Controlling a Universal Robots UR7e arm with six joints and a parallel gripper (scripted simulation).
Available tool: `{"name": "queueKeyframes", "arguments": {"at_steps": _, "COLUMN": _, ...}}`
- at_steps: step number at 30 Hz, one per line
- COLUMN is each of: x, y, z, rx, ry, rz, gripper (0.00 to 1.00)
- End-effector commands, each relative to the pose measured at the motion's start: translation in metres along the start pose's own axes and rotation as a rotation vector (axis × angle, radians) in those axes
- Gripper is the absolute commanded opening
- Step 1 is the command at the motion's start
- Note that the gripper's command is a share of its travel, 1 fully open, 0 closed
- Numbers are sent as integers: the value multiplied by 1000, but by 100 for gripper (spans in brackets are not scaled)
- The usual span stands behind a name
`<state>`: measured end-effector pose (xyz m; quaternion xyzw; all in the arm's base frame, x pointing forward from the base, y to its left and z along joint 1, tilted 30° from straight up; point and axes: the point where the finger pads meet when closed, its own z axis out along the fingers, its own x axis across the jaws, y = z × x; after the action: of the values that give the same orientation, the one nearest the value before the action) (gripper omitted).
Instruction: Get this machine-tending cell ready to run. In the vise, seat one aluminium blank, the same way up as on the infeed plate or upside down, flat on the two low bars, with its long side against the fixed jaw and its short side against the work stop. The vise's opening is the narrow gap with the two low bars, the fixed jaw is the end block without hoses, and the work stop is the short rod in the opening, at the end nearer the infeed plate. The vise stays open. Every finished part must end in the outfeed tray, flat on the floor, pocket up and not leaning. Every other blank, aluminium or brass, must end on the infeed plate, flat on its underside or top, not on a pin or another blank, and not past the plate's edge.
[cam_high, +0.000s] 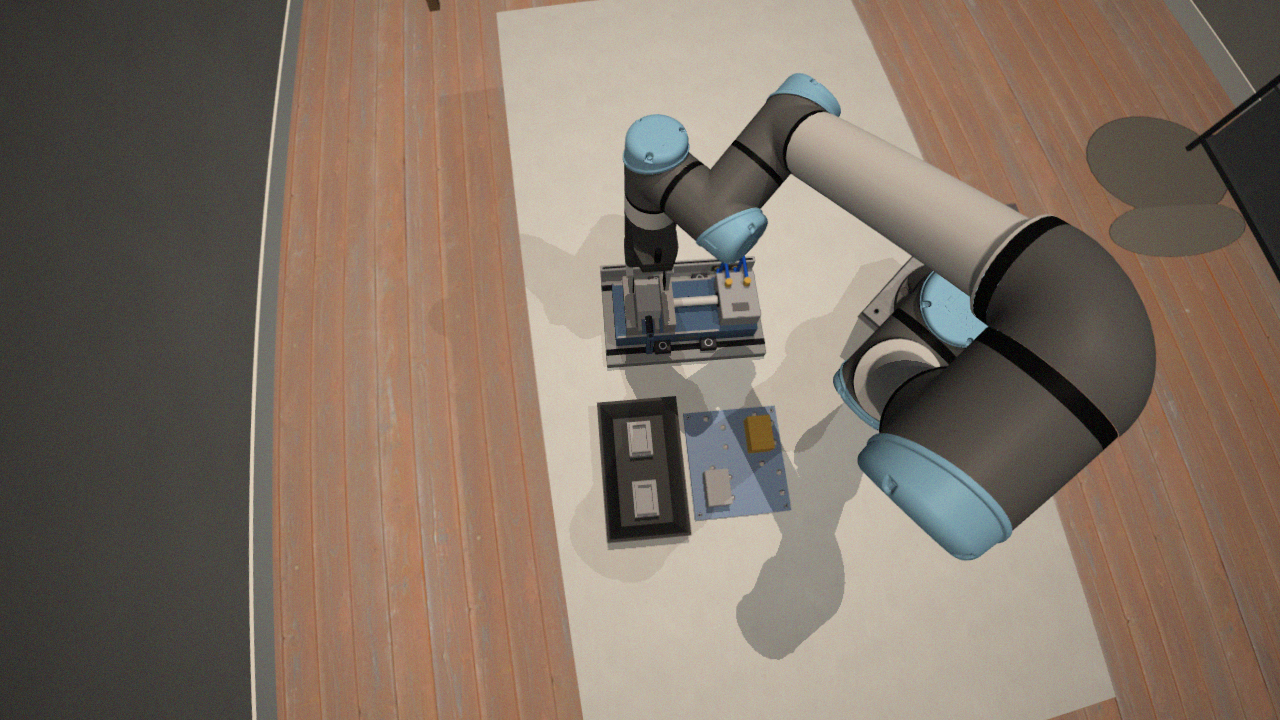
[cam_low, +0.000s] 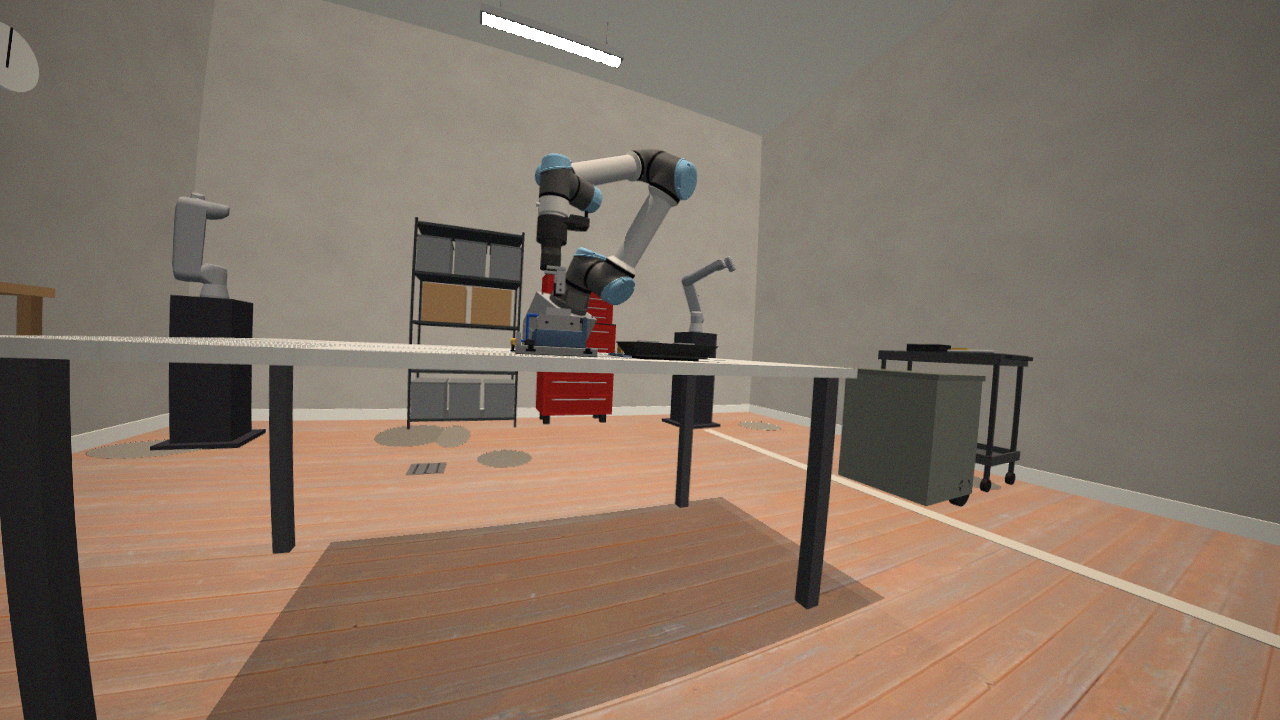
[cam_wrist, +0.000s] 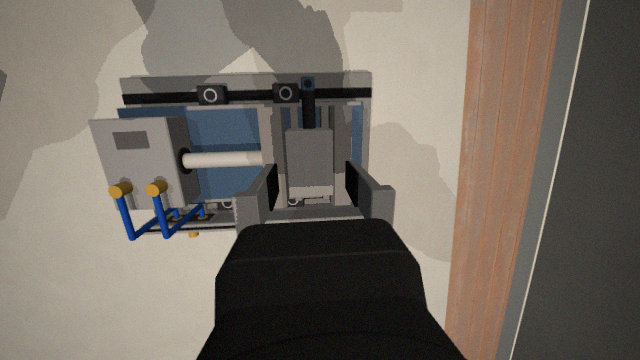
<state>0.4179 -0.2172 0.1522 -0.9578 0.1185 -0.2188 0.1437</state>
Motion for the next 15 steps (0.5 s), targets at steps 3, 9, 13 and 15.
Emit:
{"name": "queueKeyframes", "arguments": {"at_steps": 3, "x": 0, "y": 0, "z": -18, "rx": 1, "ry": 0, "rz": 0, "gripper": 100}}
{"name": "queueKeyframes", "arguments": {"at_steps": 9, "x": 0, "y": 0, "z": -28, "rx": 1, "ry": -1, "rz": 0, "gripper": 100}}
{"name": "queueKeyframes", "arguments": {"at_steps": 13, "x": 0, "y": 0, "z": -31, "rx": 1, "ry": 0, "rz": 0, "gripper": 100}}
{"name": "queueKeyframes", "arguments": {"at_steps": 15, "x": 0, "y": 0, "z": -31, "rx": 1, "ry": 0, "rz": 0, "gripper": 100}}
